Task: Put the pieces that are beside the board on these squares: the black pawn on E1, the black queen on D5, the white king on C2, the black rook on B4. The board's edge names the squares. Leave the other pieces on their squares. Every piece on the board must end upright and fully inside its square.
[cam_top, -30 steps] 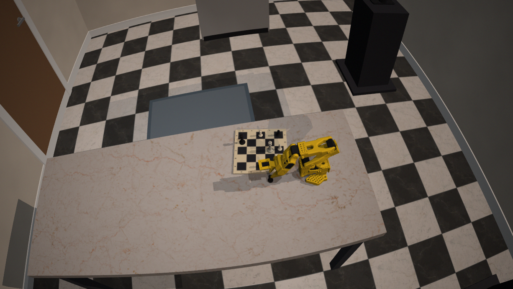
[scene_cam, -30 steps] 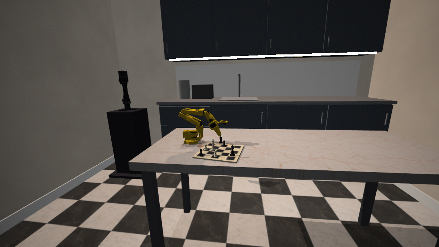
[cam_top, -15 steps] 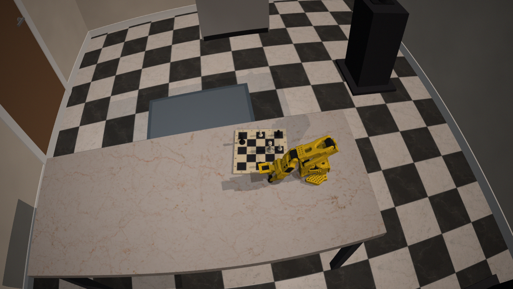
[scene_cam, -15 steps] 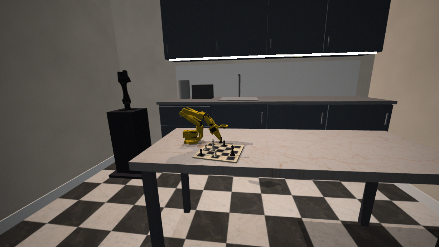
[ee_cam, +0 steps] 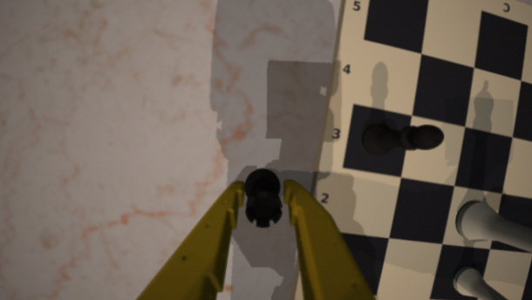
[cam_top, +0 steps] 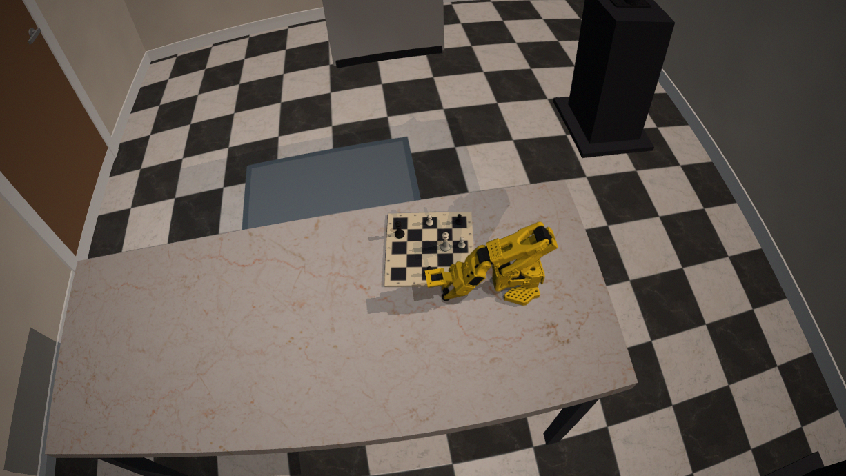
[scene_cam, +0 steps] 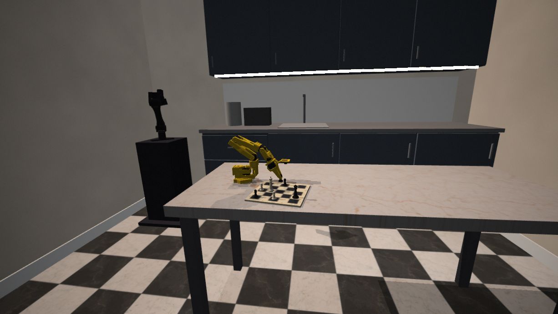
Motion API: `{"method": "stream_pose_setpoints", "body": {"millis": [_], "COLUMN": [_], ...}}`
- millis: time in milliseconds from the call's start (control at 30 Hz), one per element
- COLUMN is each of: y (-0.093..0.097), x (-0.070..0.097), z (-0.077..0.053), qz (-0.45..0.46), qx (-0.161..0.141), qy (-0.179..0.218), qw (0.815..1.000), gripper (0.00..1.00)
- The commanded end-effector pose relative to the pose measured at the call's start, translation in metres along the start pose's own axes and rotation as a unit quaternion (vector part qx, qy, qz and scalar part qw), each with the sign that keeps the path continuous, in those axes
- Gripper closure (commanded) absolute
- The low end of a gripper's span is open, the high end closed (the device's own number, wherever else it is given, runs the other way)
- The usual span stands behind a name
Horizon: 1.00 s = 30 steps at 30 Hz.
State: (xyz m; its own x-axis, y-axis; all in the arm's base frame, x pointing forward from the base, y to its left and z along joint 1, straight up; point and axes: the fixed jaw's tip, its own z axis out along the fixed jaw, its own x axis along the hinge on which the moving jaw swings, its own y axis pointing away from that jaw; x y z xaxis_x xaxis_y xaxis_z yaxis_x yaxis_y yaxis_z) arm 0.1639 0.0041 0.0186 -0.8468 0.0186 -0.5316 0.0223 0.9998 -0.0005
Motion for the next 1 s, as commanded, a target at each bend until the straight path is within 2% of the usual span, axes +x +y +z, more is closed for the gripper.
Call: {"method": "stream_pose_setpoints", "body": {"millis": [0,967], "y": [0.0010,0.0007], "x": [0.0064,0.0055], "z": [0.0022,0.0006], "qz": [0.002,0.002], "qx": [-0.002,-0.001], "qy": [0.010,0.010], "qw": [1.000,1.000], "gripper": [0.88,0.88]}}
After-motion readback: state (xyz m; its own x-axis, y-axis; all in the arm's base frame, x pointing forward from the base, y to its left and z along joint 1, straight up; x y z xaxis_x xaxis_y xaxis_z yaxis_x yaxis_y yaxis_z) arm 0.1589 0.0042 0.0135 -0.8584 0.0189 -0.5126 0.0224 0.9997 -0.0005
